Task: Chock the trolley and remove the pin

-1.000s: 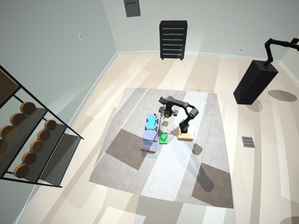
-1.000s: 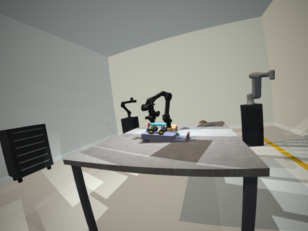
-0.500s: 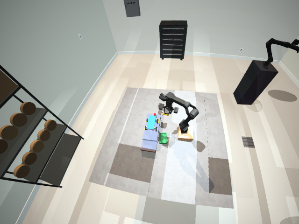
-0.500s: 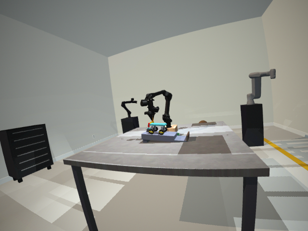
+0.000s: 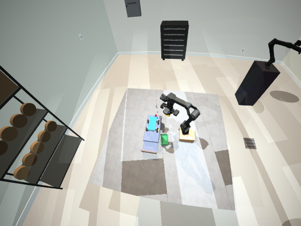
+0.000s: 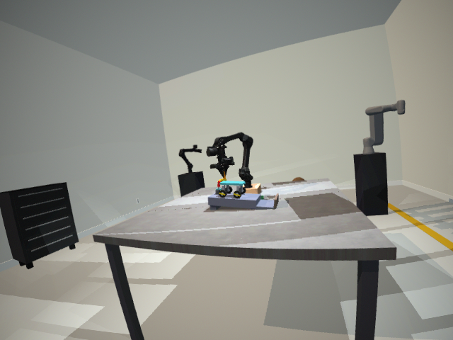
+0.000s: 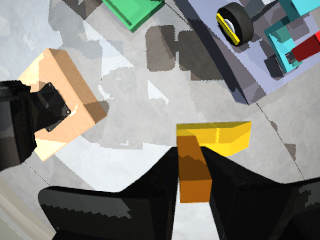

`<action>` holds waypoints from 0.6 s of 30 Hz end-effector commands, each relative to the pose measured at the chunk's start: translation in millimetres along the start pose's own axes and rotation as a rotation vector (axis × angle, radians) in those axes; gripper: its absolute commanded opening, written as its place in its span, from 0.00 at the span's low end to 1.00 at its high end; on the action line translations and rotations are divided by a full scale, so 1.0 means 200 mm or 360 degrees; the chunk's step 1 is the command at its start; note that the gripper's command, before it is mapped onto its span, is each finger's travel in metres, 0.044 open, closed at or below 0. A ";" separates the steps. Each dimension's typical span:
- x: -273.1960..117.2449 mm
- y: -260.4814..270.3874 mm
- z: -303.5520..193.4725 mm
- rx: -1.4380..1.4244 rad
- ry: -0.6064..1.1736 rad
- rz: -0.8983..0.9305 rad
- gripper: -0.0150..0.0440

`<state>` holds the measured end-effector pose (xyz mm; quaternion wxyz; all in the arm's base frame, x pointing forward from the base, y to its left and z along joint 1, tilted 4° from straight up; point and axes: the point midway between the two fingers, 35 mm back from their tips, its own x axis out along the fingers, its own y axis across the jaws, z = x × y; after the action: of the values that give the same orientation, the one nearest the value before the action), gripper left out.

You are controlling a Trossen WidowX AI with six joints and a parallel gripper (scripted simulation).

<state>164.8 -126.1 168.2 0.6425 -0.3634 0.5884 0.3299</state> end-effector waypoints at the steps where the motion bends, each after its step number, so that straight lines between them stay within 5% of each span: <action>1: 0.00 0.00 0.00 0.0196 0.0000 0.0002 0.25; 18: 0.00 0.00 0.00 0.1131 -0.0002 0.0001 0.25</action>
<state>164.5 -126.4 168.2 0.7228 -0.1496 0.6611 0.1342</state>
